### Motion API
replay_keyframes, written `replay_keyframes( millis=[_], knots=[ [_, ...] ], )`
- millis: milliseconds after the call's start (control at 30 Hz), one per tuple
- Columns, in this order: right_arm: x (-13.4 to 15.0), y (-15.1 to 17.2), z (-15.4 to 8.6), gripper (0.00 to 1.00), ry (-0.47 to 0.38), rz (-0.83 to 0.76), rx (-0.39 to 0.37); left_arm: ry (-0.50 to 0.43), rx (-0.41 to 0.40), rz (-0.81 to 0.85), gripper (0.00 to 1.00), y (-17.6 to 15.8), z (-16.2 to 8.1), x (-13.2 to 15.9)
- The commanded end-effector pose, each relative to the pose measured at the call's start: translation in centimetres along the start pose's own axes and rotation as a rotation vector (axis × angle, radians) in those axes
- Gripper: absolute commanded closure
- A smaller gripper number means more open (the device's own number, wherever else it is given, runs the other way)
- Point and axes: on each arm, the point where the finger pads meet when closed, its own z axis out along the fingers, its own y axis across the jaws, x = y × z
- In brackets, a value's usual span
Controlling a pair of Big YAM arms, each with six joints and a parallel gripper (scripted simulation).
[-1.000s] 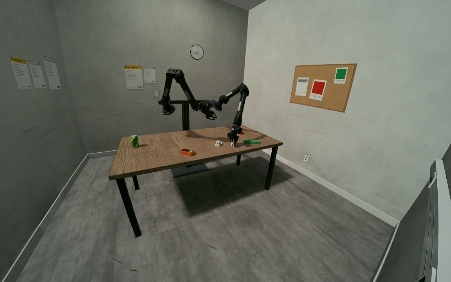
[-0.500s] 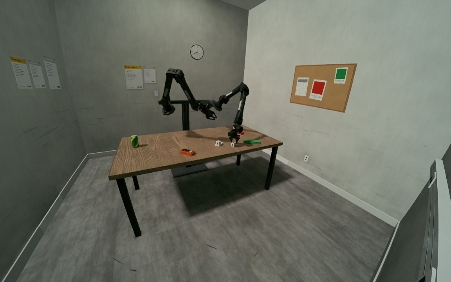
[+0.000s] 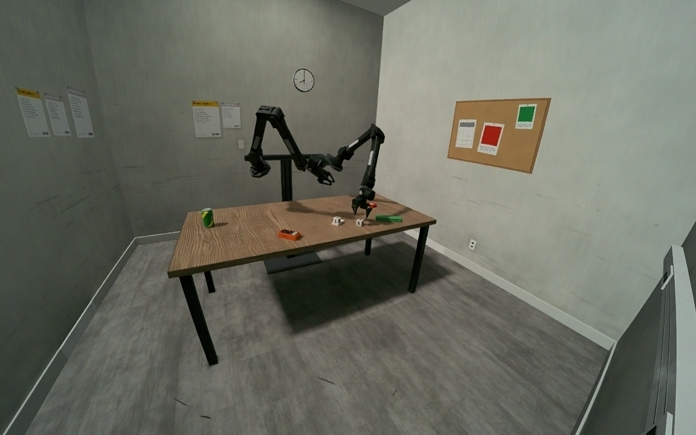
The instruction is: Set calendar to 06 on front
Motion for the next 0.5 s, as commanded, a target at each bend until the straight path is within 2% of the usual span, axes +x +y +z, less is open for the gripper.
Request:
replay_keyframes(
  millis=[0, 33, 133, 200, 333, 467],
  knots=[
    [-0.9, -0.2, 0.3, 0.0, -0.014, 0.001, 0.004, -0.045, -0.054, -0.015, 0.0, 1.4, -3.9, -2.3],
    [-0.9, -0.2, 0.3, 0.0, -0.014, 0.001, 0.004, -0.042, -0.049, -0.012, 0.0, 0.7, -2.8, -2.6],
    [-0.9, -0.2, 0.3, 0.0, -0.014, 0.001, 0.004, -0.043, -0.052, -0.013, 0.0, 0.7, -2.6, -2.7],
    [-0.9, -0.2, 0.3, 0.0, -0.014, 0.001, 0.004, -0.025, -0.029, -0.011, 0.0, 0.0, -1.3, -2.1],
    [-0.4, -0.7, 0.2, 0.0, -0.019, 0.011, 0.018, -0.025, -0.031, -0.012, 0.0, 0.1, -1.0, -2.0],
    [2.8, -0.8, -2.5, 0.0, -0.005, 0.017, 0.028, -0.034, -0.047, -0.022, 0.0, 0.9, -2.0, -1.9]
  ],
)
